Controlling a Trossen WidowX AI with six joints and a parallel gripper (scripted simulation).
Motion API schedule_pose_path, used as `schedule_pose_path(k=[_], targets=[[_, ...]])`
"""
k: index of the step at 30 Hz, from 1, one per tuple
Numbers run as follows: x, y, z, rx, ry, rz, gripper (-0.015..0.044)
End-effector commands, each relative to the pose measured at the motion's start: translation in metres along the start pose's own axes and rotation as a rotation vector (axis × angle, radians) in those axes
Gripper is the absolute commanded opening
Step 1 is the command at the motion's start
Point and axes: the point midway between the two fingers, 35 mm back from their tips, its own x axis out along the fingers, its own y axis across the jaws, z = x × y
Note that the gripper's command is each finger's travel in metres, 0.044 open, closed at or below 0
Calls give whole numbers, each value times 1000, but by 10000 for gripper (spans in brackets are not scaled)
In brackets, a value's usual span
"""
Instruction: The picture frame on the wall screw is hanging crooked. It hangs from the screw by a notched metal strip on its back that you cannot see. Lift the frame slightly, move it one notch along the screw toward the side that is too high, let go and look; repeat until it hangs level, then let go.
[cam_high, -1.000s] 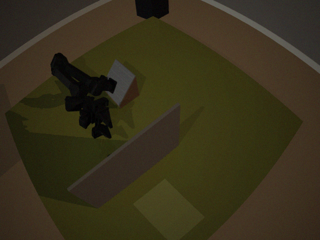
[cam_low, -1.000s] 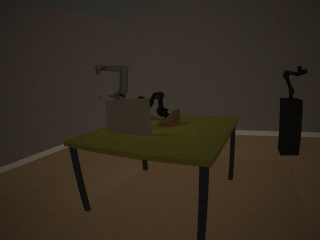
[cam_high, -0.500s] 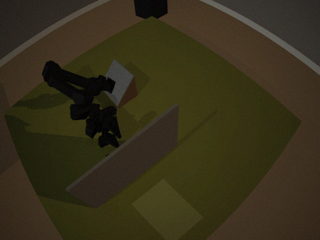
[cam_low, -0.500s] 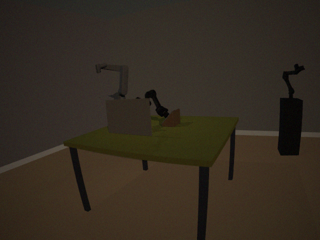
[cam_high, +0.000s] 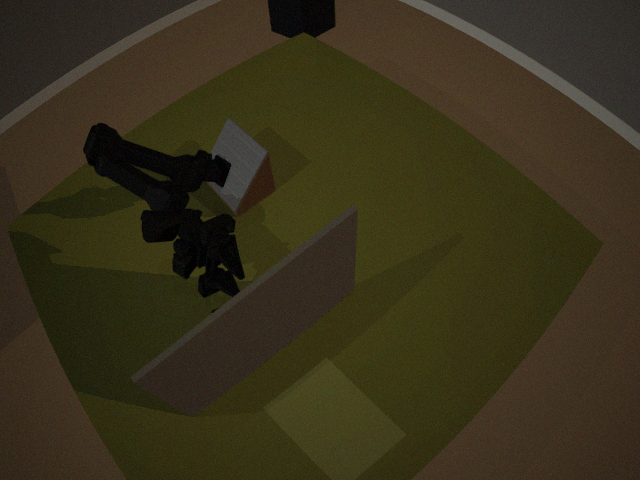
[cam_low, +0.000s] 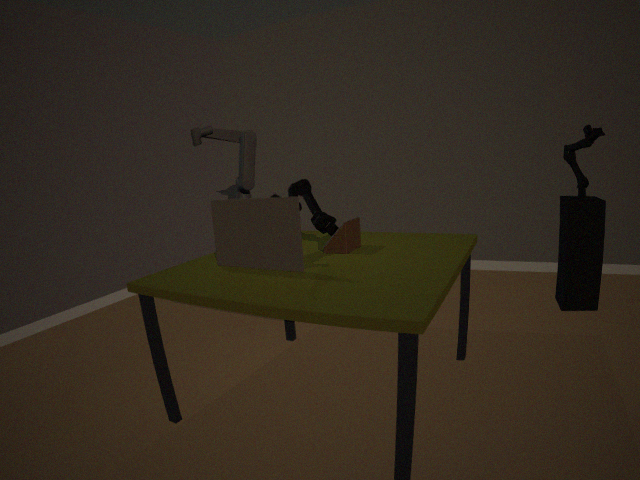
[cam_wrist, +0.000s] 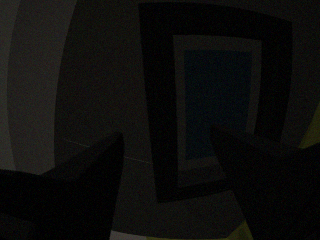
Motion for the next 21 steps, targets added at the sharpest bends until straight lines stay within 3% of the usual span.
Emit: schedule_pose_path(k=[1,21], targets=[[7,0,3,-4,-5,-2,260],[35,0,2,-3,-7,-1,260]])
